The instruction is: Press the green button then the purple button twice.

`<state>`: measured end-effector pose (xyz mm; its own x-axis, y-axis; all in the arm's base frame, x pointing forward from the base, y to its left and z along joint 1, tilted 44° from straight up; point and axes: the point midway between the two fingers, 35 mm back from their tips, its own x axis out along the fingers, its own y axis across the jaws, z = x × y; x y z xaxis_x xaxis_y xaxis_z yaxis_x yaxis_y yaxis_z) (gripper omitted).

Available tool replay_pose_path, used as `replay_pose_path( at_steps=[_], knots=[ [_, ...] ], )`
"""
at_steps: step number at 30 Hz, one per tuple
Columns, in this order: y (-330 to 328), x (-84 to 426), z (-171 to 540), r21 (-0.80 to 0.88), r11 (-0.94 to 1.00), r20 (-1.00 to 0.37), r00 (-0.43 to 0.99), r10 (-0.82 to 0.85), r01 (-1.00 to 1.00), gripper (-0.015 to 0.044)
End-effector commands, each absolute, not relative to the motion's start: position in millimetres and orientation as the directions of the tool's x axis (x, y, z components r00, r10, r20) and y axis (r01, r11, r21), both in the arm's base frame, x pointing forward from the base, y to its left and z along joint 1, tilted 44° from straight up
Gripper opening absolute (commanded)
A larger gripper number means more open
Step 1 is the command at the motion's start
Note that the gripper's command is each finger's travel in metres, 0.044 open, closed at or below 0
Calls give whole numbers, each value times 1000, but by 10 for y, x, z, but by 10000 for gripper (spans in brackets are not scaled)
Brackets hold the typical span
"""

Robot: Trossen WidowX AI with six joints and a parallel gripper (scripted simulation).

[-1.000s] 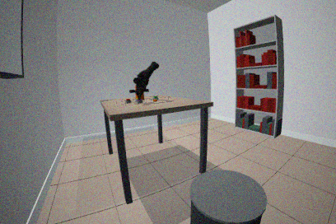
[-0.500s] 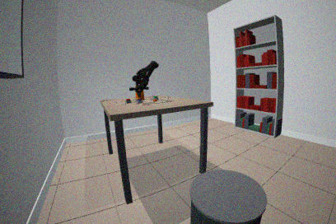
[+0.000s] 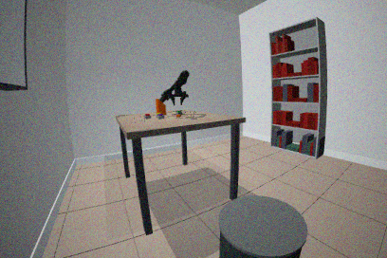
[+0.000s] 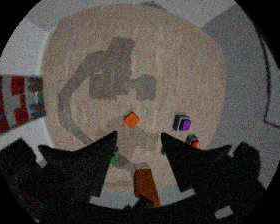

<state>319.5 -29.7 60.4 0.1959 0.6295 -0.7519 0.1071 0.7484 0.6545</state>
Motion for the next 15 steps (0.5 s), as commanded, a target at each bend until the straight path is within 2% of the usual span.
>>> replay_pose_path(
  at_steps=[1, 7, 15],
  knots=[
    [122, 3027, 1043, 666, 737, -744, 187, 642, 118, 400],
    [689, 2609, 1656, 688, 717, -723, 188, 665, 111, 400],
    [746, 2546, 1716, 692, 714, -720, 187, 669, 110, 400]
  ],
)
